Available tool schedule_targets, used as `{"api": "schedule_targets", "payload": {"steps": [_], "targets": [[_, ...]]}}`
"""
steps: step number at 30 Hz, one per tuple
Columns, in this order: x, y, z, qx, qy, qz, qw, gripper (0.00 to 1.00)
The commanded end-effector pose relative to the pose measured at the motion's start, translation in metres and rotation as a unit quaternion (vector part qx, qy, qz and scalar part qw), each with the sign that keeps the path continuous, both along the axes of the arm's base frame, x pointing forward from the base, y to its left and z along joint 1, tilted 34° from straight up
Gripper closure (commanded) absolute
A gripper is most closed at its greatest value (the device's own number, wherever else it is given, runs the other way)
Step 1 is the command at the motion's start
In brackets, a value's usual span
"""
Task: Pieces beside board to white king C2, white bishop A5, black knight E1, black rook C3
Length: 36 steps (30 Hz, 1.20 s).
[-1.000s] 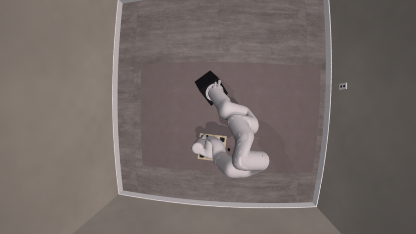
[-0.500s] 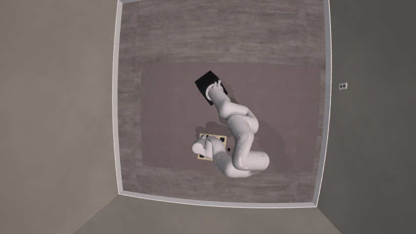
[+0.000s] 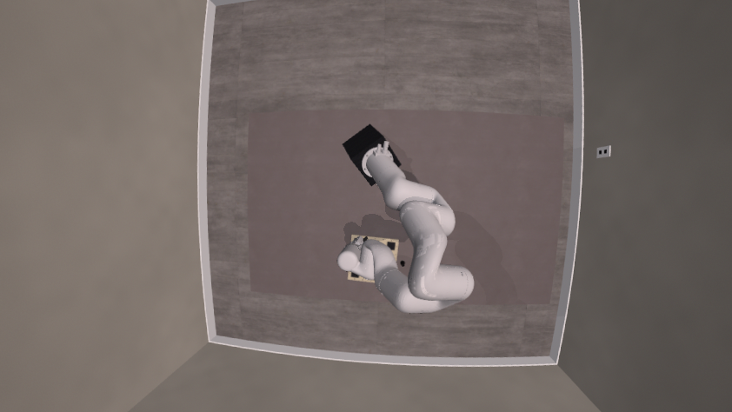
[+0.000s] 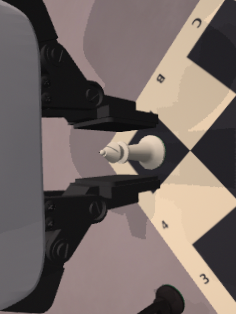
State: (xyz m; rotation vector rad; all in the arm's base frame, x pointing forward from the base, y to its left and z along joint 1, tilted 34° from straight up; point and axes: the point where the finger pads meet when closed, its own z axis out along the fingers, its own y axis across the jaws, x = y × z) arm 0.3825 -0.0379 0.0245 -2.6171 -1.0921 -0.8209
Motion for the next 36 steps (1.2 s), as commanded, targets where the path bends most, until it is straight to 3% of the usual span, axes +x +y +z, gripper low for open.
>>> {"api": "schedule_targets", "payload": {"steps": [1,2,18,36], "targets": [[0.001,0.0,0.001,0.0,-0.001,0.0,1.0,0.7],[0.001,0.0,0.001,0.0,-0.001,0.0,1.0,0.63],[-0.002,-0.002,0.005,0.0,-0.001,0.0,1.0,0.63],[-0.032,-0.029,0.065,0.0,-0.001,0.0,1.0,0.63]]}}
